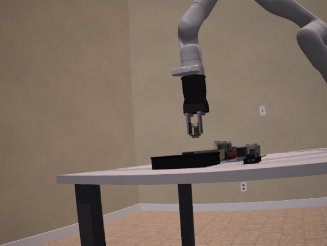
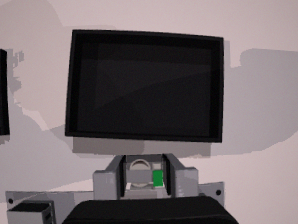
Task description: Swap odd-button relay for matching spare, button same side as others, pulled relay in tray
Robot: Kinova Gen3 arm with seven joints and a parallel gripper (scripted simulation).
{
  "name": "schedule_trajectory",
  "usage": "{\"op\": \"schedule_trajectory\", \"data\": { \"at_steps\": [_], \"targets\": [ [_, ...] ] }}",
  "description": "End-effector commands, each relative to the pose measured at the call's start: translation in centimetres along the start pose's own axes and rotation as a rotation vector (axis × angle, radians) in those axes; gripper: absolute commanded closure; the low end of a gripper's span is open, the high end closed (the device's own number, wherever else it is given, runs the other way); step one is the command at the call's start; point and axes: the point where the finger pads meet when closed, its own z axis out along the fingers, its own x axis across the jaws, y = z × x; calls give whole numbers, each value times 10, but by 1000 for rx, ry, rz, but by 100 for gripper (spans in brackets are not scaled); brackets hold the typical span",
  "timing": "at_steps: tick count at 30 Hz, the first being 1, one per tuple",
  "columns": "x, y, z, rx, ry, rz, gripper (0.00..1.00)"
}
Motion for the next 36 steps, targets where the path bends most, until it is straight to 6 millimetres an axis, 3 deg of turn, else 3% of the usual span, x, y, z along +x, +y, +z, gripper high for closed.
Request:
{"op": "schedule_trajectory", "data": {
  "at_steps": [1, 2, 16, 19, 33, 36],
  "targets": [
    [-2, -14, 2, 10, -5, -25, 100],
    [1, -7, 1, 3, 0, -6, 100],
    [5, -60, 9, 10, -5, -25, 100],
    [8, -52, 7, 1, 2, -8, 100],
    [6, -93, 14, 10, -5, -25, 100],
    [9, -85, 13, 3, 1, -13, 100]
  ]
}}
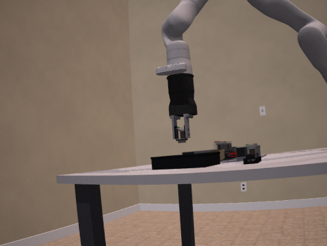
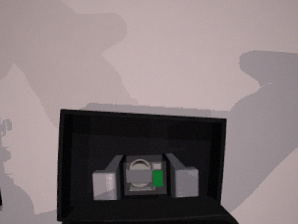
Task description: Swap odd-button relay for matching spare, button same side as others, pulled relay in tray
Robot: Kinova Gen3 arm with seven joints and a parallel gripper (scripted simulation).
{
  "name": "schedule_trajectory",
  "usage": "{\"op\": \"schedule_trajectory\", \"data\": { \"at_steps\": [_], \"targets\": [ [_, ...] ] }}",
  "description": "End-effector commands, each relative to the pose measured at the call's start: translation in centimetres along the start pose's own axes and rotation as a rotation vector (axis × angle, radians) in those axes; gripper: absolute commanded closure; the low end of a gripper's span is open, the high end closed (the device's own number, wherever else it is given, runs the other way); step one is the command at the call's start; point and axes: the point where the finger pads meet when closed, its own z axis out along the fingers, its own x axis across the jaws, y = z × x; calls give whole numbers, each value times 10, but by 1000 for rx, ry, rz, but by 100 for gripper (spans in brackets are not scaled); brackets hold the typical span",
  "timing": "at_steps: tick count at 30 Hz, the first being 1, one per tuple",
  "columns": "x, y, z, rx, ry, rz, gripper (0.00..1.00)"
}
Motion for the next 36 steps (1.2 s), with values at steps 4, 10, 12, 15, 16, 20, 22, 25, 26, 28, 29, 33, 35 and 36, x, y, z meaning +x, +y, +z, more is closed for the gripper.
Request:
{"op": "schedule_trajectory", "data": {
  "at_steps": [4, 10, 12, 15, 16, 20, 22, 25, 26, 28, 29, 33, 35, 36],
  "targets": [
    [-1, 0, 0, 1, 0, -2, 100],
    [-3, -1, 0, 4, -3, -8, 100],
    [-3, -1, 0, 5, -3, -10, 100],
    [-4, -2, 0, 6, -4, -11, 100],
    [-4, -2, 0, 6, -4, -11, 100],
    [-4, 0, 0, 6, -4, -12, 100],
    [-4, 1, 0, 6, -4, -12, 100],
    [-4, 3, 0, 6, -4, -11, 100],
    [-4, 3, 0, 6, -4, -11, 100],
    [-4, 4, -1, 6, -4, -11, 100],
    [-4, 5, -1, 6, -4, -11, 100],
    [-4, 6, -1, 6, -4, -11, 100],
    [-4, 5, -1, 7, -5, -14, 100],
    [-4, 5, -1, 7, -5, -13, 100]
  ]
}}
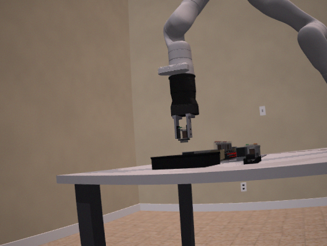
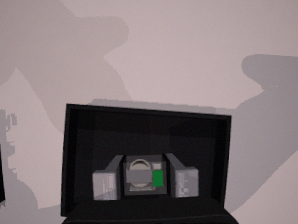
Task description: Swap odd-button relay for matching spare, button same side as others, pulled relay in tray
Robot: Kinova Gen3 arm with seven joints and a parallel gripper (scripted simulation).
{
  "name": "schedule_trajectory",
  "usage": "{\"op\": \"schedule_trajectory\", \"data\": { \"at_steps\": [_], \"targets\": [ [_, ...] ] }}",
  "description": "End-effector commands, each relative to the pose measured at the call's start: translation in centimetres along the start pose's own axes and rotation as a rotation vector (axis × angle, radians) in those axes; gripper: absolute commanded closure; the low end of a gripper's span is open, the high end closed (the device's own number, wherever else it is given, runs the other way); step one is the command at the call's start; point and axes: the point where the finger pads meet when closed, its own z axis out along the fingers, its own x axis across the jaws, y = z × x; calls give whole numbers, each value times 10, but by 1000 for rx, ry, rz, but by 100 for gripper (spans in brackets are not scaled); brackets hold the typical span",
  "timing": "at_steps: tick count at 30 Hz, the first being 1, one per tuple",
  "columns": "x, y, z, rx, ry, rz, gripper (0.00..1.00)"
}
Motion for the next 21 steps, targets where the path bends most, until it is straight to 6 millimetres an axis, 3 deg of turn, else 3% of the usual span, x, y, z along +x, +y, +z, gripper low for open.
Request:
{"op": "schedule_trajectory", "data": {
  "at_steps": [1, 14, 21],
  "targets": [
    [1, 1, -1, -1, 2, 1, 100],
    [2, 5, -1, -2, 2, 3, 100],
    [1, 5, 13, -1, 2, 2, 100]
  ]
}}
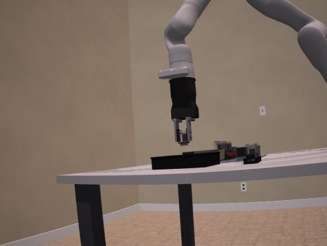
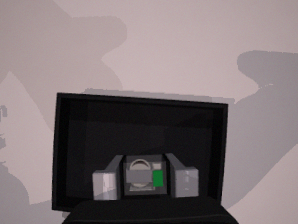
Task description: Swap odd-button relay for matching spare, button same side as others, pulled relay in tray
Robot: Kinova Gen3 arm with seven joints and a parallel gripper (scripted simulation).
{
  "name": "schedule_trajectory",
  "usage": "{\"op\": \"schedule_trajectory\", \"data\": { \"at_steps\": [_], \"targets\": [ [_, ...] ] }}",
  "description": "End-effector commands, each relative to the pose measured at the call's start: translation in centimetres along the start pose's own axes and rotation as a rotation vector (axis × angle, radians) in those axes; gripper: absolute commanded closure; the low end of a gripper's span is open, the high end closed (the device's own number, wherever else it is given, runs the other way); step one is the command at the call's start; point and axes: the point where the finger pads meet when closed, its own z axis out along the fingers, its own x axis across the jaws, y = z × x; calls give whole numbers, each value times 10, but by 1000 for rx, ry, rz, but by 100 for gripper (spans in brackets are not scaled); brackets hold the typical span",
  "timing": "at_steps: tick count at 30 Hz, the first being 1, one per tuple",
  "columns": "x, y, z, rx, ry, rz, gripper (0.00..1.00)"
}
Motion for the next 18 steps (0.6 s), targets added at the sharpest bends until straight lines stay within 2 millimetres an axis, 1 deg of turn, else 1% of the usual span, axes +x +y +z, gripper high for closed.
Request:
{"op": "schedule_trajectory", "data": {
  "at_steps": [1, 8, 10, 11, 18],
  "targets": [
    [-4, -5, 7, 7, -9, -7, 100],
    [-4, -4, 21, 7, -9, -6, 100],
    [-4, -4, 21, 7, -9, -6, 100],
    [-1, 1, 21, 0, -1, 0, 100],
    [-3, -1, 41, 4, -5, -3, 100]
  ]
}}
